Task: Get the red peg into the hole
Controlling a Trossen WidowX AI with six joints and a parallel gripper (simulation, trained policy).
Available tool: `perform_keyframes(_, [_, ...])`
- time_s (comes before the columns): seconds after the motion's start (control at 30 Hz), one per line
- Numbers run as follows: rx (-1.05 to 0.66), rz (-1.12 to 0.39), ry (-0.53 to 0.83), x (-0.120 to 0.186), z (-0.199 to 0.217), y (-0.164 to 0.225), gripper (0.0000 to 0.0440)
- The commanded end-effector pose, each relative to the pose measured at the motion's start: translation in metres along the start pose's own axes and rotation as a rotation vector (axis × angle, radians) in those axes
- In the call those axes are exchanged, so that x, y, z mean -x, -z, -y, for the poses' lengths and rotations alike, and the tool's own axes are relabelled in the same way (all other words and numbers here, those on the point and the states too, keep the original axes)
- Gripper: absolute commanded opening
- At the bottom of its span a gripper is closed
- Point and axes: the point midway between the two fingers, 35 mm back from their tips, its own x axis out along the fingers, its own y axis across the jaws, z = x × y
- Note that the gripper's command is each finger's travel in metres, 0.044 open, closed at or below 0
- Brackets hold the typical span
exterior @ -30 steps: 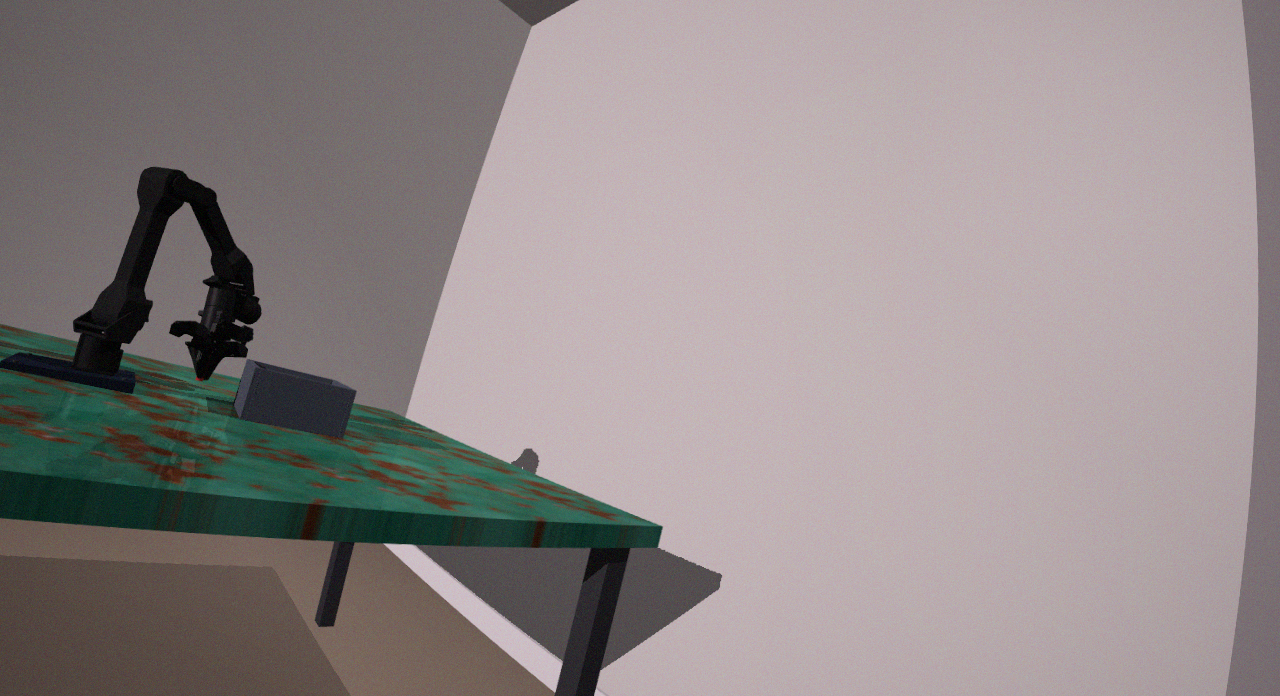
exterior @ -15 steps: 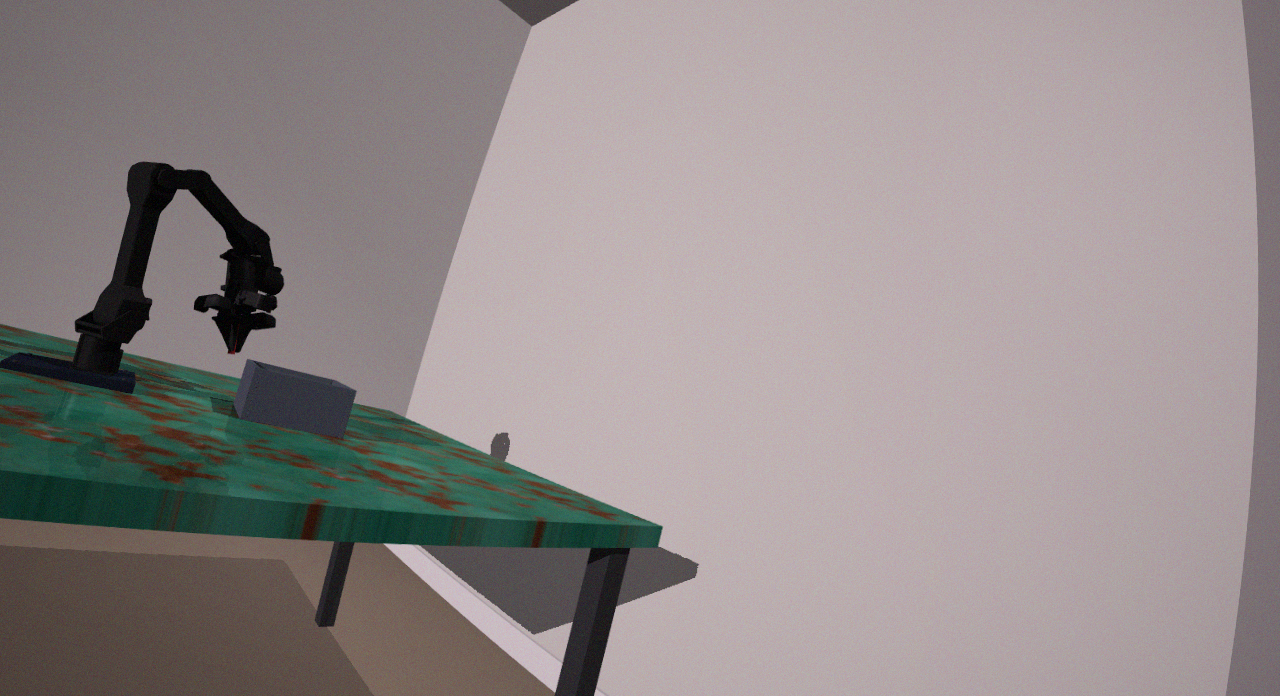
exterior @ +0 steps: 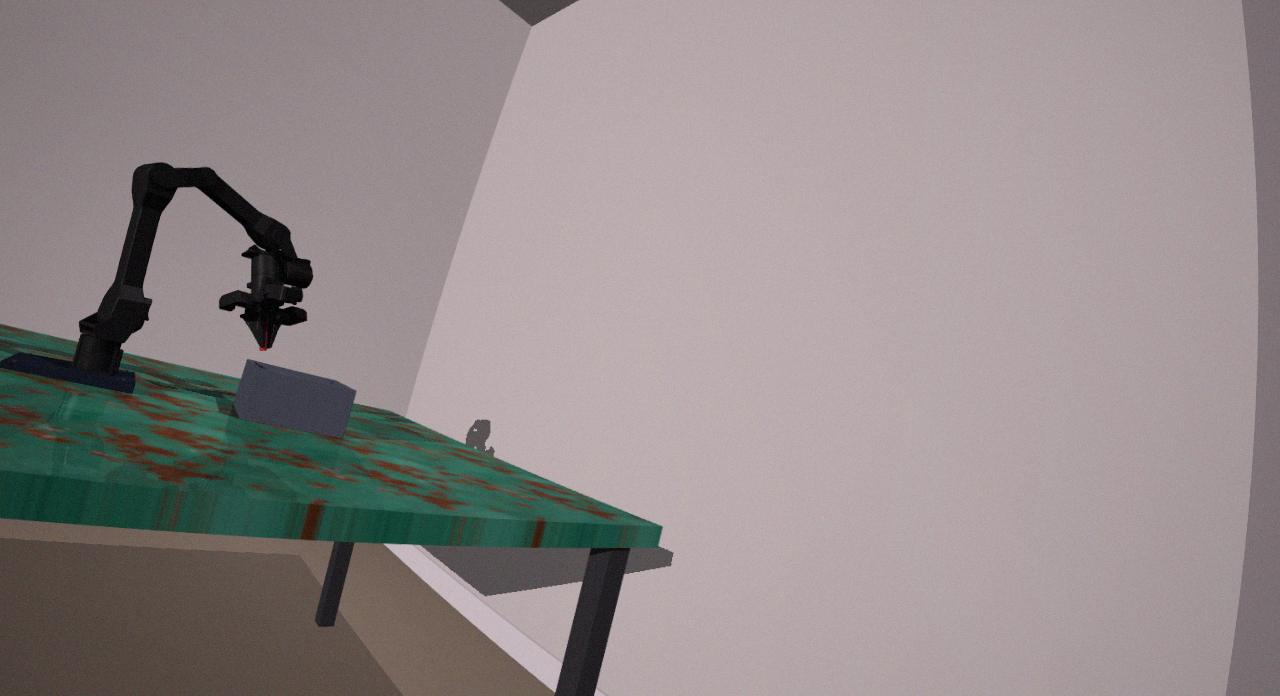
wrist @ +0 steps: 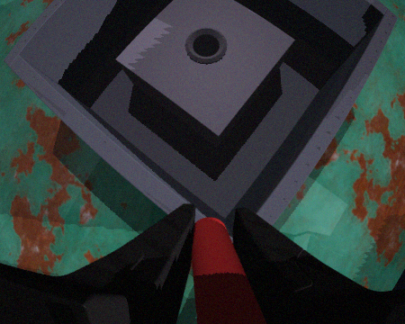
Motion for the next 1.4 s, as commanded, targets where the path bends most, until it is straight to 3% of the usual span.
perform_keyframes(0.0, [-0.026, 0.021, 0.008, -0.009, -0.002, -0.02, 0.0])
perform_keyframes(0.5, [-0.021, 0.014, 0.008, -0.056, -0.006, -0.074, 0.0001])
perform_keyframes(1.0, [0.128, -0.075, -0.021, -0.1, -0.008, -0.084, 0.0004])
perform_keyframes(1.1, [0.16, -0.101, -0.022, -0.108, -0.007, -0.081, 0.0049])
perform_keyframes(1.23, [0.181, -0.127, -0.024, -0.116, -0.008, -0.08, 0.0146])
perform_keyframes(1.37, [0.2, -0.135, -0.03, -0.117, -0.011, -0.088, 0.02])
